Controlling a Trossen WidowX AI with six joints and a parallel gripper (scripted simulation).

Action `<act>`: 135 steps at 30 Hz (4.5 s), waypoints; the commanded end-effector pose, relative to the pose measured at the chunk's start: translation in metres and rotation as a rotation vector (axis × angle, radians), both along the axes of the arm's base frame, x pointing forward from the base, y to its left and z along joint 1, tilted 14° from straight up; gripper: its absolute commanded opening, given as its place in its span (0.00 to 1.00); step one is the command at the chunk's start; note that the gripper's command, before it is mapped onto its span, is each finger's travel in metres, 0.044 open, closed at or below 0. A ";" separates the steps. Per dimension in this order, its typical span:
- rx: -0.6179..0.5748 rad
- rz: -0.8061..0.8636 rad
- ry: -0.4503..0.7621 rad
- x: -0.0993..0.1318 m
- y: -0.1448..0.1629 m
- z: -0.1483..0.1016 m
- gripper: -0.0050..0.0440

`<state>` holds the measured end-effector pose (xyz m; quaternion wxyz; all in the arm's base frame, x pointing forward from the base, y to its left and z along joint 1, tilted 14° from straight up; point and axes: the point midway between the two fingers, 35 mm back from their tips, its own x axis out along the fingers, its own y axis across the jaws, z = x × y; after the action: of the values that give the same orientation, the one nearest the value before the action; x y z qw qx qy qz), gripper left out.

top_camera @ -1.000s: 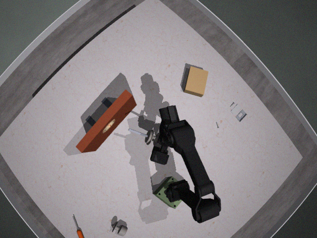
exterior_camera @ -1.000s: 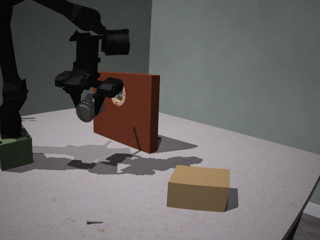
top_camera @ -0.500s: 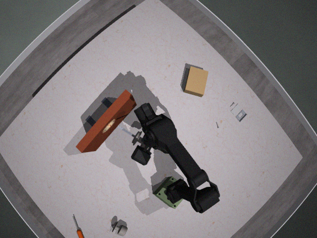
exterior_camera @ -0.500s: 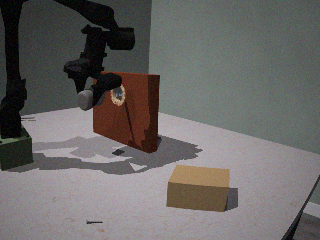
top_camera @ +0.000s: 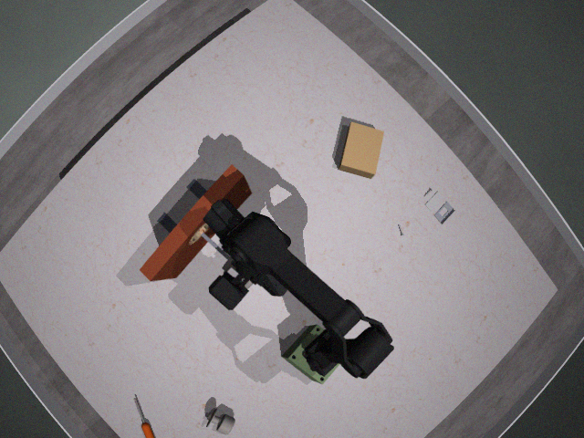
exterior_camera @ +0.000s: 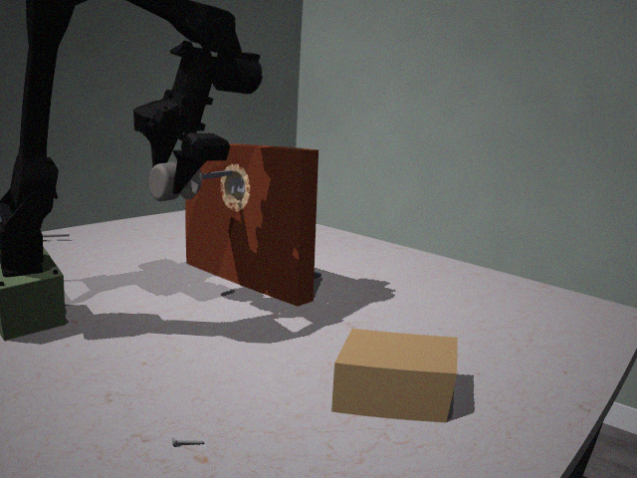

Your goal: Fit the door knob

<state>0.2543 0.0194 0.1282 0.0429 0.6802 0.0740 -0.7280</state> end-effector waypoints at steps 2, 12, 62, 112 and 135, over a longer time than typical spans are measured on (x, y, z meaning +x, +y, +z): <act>-0.008 -0.023 0.002 0.004 0.006 0.005 0.10; -0.006 -0.025 0.004 0.004 0.000 -0.019 0.10; 0.000 -0.027 -0.012 0.028 0.002 -0.020 0.10; -0.004 -0.021 -0.007 0.025 0.002 -0.022 0.10; -0.004 -0.019 -0.014 0.028 0.002 -0.021 0.10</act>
<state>0.2793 0.0205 0.1043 0.0371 0.6808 0.0636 -0.7288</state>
